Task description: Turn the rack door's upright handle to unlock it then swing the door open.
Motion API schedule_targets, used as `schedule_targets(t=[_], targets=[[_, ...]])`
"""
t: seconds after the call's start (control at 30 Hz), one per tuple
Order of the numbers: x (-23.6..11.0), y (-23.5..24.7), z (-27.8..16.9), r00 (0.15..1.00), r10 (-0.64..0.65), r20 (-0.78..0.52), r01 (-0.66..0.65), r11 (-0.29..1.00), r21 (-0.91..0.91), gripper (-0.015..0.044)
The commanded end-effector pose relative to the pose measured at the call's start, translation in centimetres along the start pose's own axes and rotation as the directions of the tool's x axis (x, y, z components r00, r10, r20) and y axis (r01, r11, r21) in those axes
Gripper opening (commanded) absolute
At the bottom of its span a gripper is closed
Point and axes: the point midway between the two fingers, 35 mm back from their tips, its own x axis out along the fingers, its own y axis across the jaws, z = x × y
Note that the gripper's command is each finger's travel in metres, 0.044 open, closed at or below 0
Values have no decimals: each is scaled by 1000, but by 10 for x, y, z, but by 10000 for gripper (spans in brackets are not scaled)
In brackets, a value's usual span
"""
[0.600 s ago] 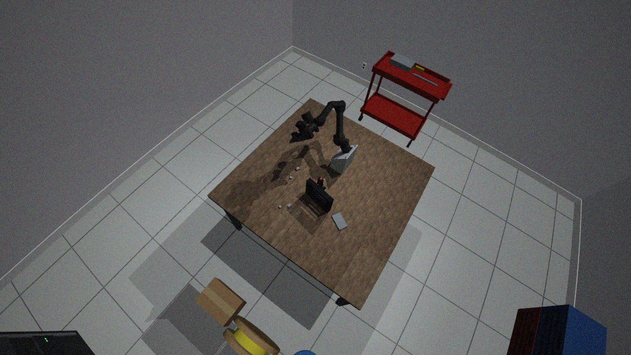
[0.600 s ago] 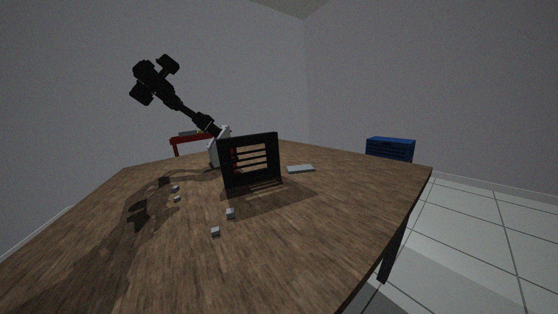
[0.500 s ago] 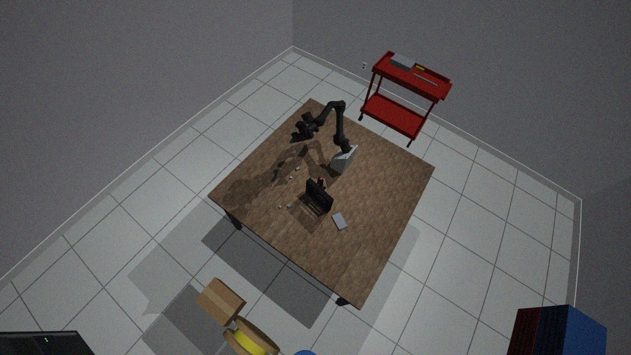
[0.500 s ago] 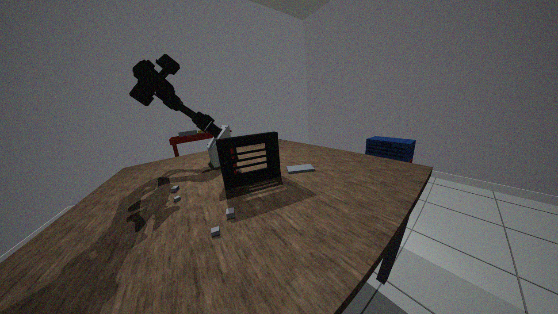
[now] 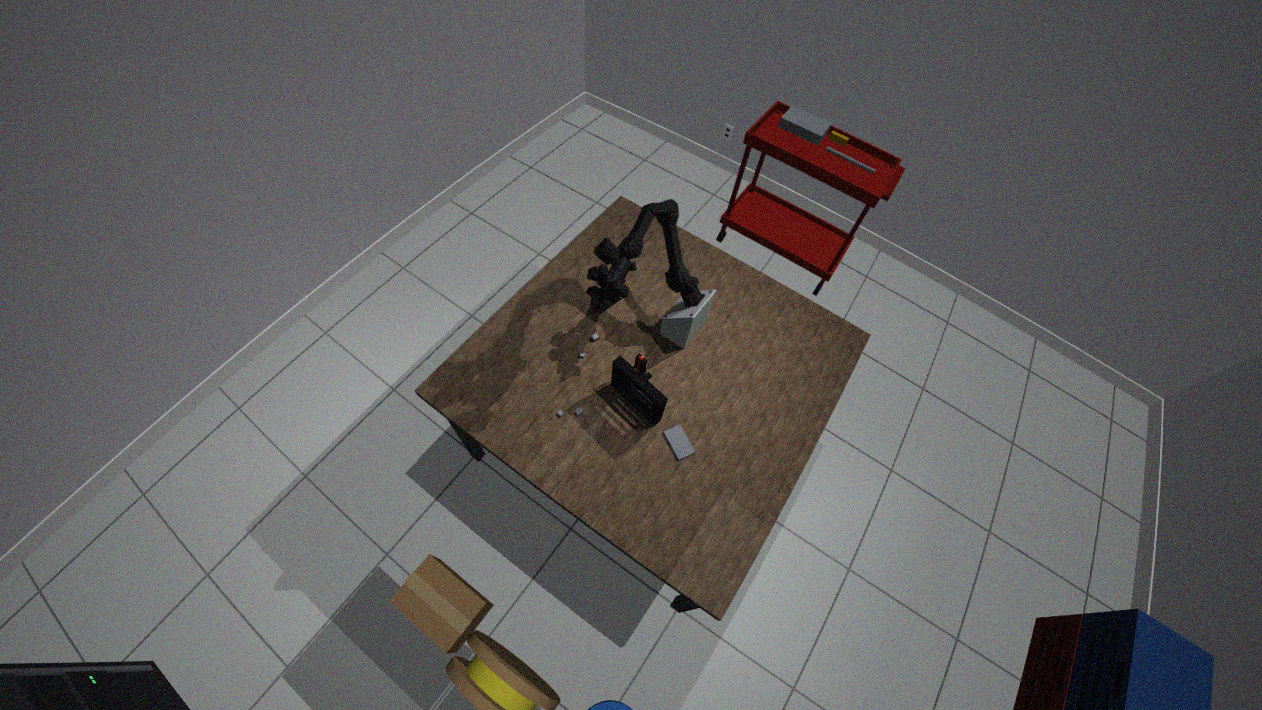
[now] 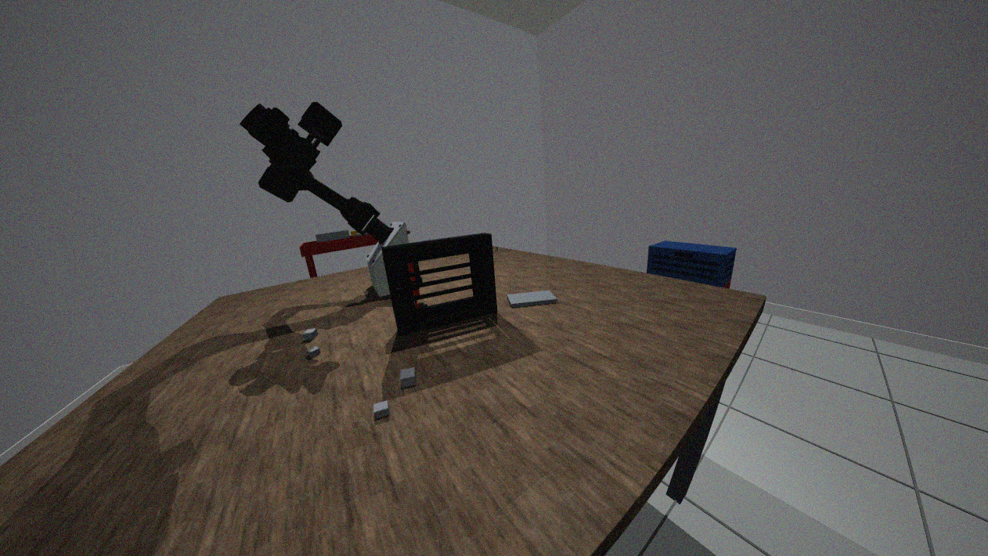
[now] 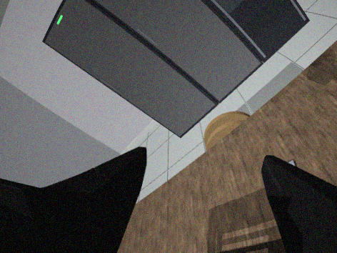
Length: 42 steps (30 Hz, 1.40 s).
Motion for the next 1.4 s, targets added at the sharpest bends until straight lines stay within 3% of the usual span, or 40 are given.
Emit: schedule_targets(t=[0.0, 0.33, 0.73, 1.37], targets=[[14, 2, -17, 994, -38, -106, 40, 999, 16, 299], [37, 6, -70, 927, -123, -354, 134, 991, 7, 299], [48, 5, -126, 768, -276, -578, 264, 959, -108, 299], [40, 2, -190, 444, -551, -707, 363, 831, -421, 299]])
